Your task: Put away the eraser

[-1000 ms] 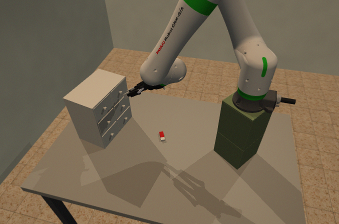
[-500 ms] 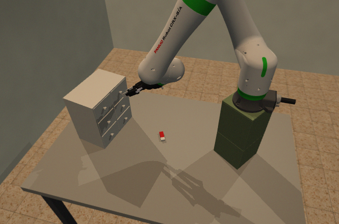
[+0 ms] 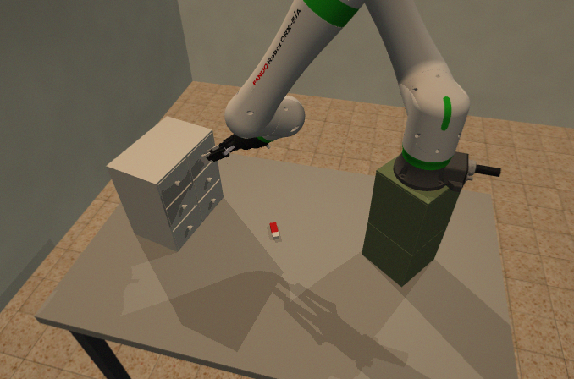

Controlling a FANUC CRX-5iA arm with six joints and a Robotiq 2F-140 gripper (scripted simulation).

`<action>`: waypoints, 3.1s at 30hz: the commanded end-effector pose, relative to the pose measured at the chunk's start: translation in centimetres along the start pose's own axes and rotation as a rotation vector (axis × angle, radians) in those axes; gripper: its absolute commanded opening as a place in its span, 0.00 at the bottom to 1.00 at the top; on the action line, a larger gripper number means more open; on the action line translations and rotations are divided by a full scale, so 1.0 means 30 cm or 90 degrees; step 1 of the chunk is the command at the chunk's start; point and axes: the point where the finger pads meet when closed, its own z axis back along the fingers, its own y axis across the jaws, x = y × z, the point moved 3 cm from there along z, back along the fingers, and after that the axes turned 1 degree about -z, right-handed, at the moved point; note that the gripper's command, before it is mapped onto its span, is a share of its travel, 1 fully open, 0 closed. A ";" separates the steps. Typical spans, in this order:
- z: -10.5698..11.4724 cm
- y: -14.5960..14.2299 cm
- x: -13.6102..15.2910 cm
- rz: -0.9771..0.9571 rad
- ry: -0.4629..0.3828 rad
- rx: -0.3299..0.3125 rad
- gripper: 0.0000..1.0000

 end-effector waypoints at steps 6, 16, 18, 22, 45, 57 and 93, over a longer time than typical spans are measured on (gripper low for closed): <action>-0.009 0.001 -0.008 0.000 0.000 0.000 0.20; -0.010 0.001 -0.009 0.000 0.000 0.000 0.20; -0.010 0.001 -0.009 0.000 0.000 0.000 0.20; -0.010 0.001 -0.009 0.000 0.000 0.000 0.20; -0.010 0.001 -0.009 0.000 0.000 0.000 0.08; -0.010 0.001 -0.009 0.000 0.000 0.000 0.08; 0.050 0.001 0.042 0.000 0.000 0.000 0.08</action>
